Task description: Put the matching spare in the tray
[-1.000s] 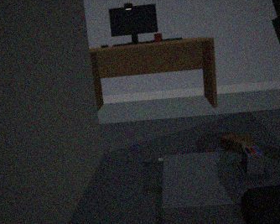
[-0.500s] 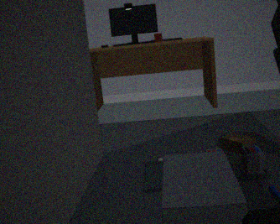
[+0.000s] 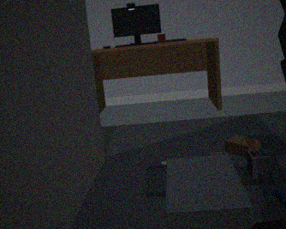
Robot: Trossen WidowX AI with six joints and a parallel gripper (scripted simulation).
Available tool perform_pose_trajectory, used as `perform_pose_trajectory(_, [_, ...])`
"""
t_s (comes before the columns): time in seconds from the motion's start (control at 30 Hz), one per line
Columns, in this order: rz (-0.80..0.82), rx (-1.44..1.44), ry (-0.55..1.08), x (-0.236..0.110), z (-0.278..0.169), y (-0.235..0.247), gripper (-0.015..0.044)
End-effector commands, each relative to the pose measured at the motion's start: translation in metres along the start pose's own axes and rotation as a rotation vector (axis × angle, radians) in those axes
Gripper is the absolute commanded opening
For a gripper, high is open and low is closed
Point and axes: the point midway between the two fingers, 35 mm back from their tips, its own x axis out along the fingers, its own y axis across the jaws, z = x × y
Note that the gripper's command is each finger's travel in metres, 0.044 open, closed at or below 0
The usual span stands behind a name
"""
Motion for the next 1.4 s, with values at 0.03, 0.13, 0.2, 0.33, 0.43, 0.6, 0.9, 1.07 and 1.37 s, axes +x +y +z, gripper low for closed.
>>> perform_pose_trajectory(0.03, [0.0, -0.006, 0.006, 0.0015, -0.0014, 0.0009, 0.03])
perform_pose_trajectory(0.13, [0.0, -0.006, 0.006, 0.0015, -0.0014, 0.0009, 0.03])
perform_pose_trajectory(0.2, [0.0, -0.006, 0.006, 0.0015, -0.0014, 0.0009, 0.03])
perform_pose_trajectory(0.33, [0.0, -0.006, 0.006, 0.0015, -0.0014, 0.0009, 0.03])
perform_pose_trajectory(0.43, [0.0, -0.006, 0.006, 0.0015, -0.0014, 0.0009, 0.03])
perform_pose_trajectory(0.6, [0.0, -0.006, 0.006, 0.0015, -0.0014, 0.0009, 0.03])
perform_pose_trajectory(0.9, [0.0, -0.006, 0.006, 0.0015, -0.0014, 0.0009, 0.03])
perform_pose_trajectory(1.07, [0.0, -0.006, 0.006, 0.0015, -0.0014, 0.0009, 0.03])
perform_pose_trajectory(1.37, [0.001, -0.001, 0.002, 0.0006, -0.0004, 0.0005, 0.0195])
